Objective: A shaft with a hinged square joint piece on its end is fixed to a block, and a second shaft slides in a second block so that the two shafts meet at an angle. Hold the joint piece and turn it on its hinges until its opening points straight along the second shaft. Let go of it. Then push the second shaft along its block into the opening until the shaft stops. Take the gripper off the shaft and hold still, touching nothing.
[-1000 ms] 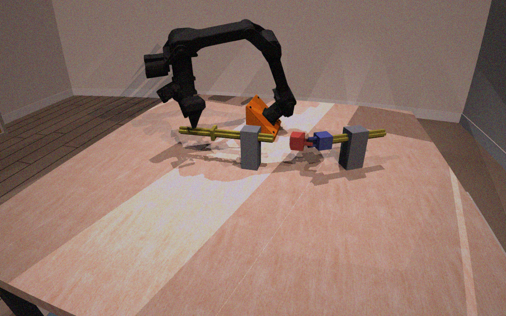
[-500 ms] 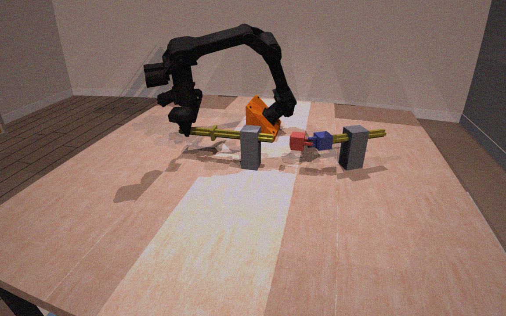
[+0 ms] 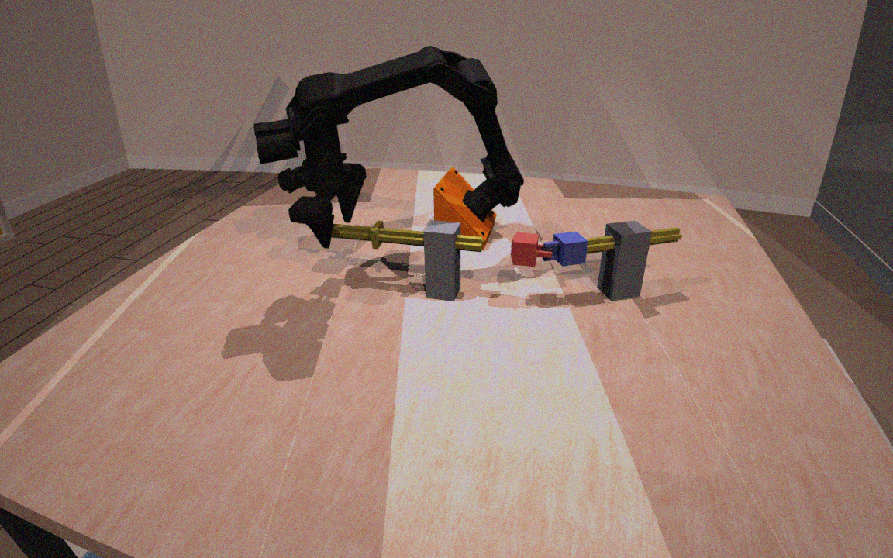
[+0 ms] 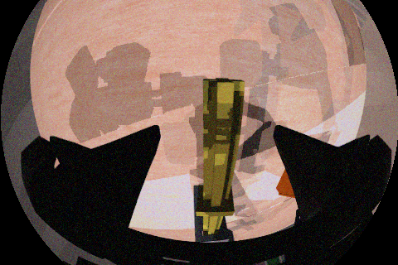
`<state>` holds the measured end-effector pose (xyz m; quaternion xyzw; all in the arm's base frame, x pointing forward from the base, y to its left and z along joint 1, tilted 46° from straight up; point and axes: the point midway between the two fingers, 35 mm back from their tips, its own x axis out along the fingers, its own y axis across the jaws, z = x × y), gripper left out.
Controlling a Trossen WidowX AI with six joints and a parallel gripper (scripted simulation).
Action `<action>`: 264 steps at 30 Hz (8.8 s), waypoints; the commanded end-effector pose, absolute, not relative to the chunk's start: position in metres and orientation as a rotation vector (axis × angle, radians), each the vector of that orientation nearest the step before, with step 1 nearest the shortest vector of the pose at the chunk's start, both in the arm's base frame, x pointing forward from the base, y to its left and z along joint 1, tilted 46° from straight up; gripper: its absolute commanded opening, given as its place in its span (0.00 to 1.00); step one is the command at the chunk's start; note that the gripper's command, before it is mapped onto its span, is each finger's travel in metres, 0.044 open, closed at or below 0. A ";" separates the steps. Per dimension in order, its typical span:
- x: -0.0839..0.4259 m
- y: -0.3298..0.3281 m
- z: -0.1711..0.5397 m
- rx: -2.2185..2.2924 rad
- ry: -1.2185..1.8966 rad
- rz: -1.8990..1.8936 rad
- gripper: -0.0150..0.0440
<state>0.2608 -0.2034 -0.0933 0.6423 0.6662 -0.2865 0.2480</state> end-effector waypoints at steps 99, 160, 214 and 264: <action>0.258 -0.184 -0.113 1.748 1.821 -0.789 0.37; 0.258 -0.184 -0.113 1.747 1.821 -0.789 0.37; 0.258 -0.184 -0.113 1.747 1.821 -0.789 0.37; 0.258 -0.184 -0.113 1.747 1.821 -0.789 0.37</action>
